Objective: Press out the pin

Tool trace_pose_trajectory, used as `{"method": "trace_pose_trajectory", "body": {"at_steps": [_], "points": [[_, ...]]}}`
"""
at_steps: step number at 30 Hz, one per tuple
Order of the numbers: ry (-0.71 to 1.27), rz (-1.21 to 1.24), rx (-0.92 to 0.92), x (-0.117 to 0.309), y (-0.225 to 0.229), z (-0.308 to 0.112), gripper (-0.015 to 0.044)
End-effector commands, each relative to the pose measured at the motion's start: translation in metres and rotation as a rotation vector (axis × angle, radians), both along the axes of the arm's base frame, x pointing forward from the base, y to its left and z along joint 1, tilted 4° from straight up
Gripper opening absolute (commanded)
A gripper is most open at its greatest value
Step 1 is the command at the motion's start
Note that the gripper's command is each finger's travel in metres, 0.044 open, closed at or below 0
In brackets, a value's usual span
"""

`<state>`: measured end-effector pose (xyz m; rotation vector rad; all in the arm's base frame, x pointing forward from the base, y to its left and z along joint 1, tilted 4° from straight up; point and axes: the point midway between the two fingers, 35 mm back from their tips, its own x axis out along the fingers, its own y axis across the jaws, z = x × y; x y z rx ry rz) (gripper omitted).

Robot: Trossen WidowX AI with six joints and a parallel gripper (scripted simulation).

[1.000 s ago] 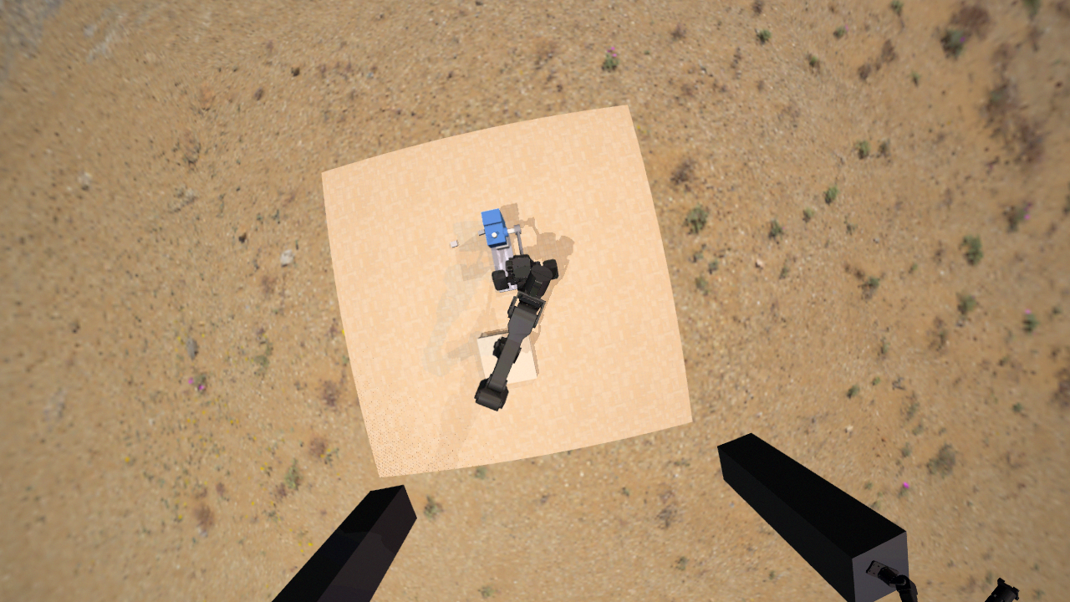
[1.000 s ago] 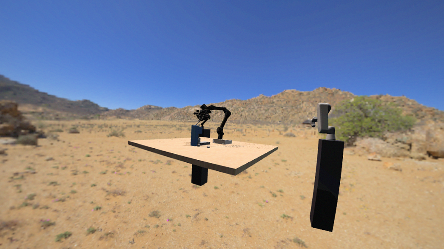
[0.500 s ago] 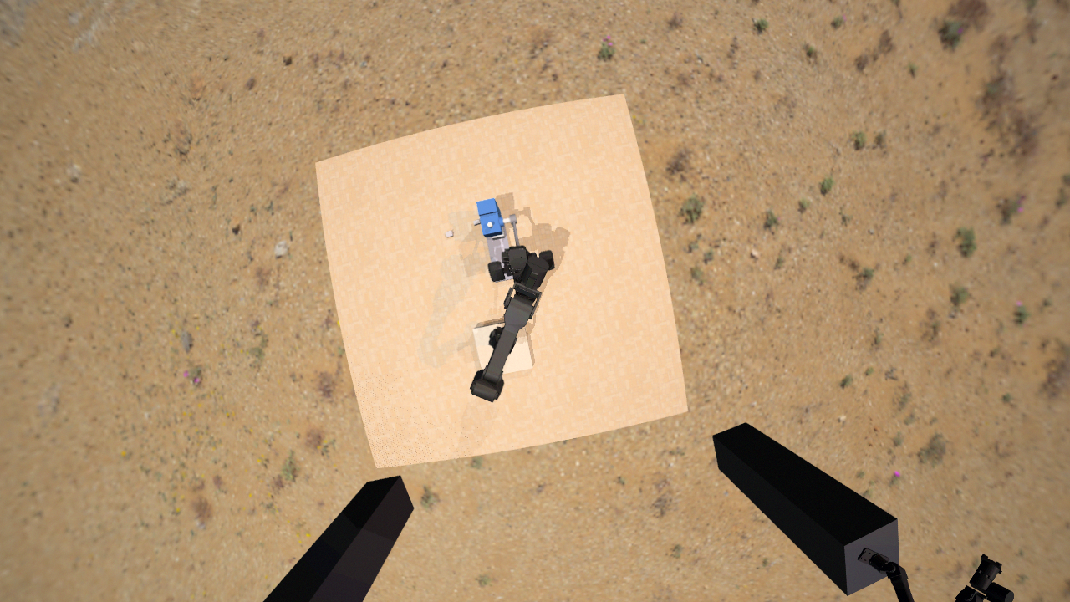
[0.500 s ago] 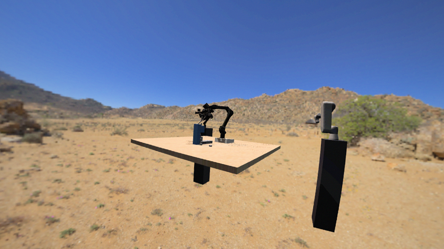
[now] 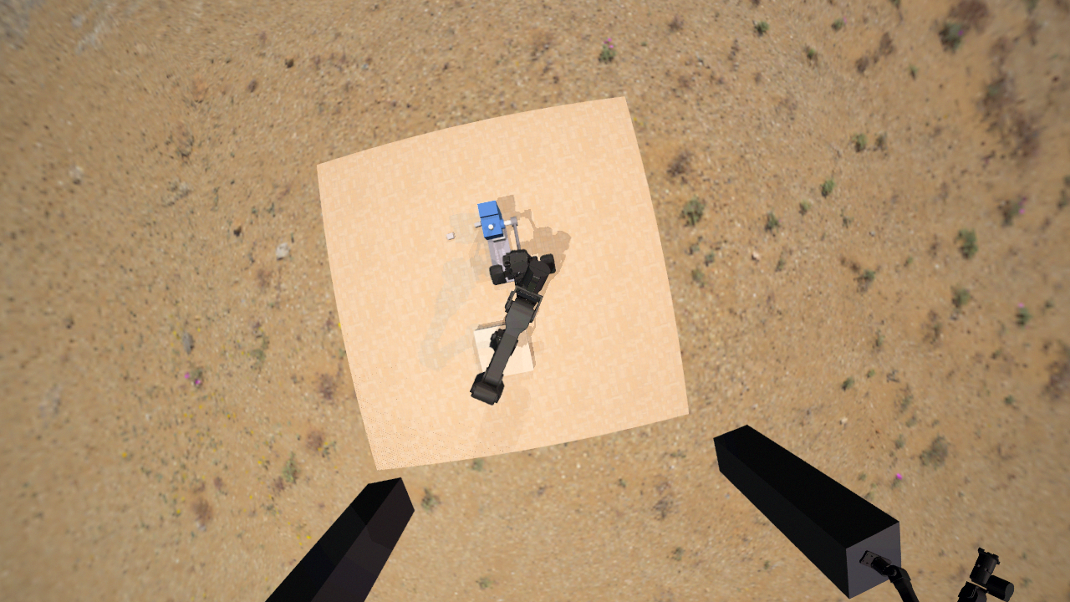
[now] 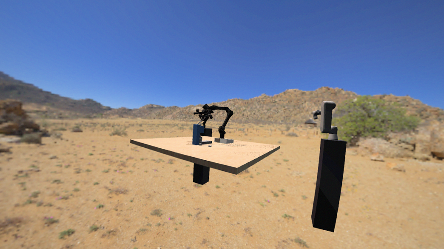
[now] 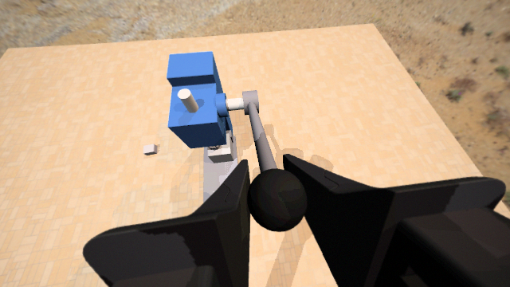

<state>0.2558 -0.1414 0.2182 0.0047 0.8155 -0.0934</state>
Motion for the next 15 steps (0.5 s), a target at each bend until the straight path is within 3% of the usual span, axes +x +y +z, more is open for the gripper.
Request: {"method": "trace_pose_trajectory", "body": {"at_steps": [1, 15], "points": [[0.028, -0.008, 0.010, -0.0067, 0.0002, -0.0099, 0.0000], [0.028, -0.008, 0.010, -0.0100, 0.0004, -0.0153, 0.0000]]}}
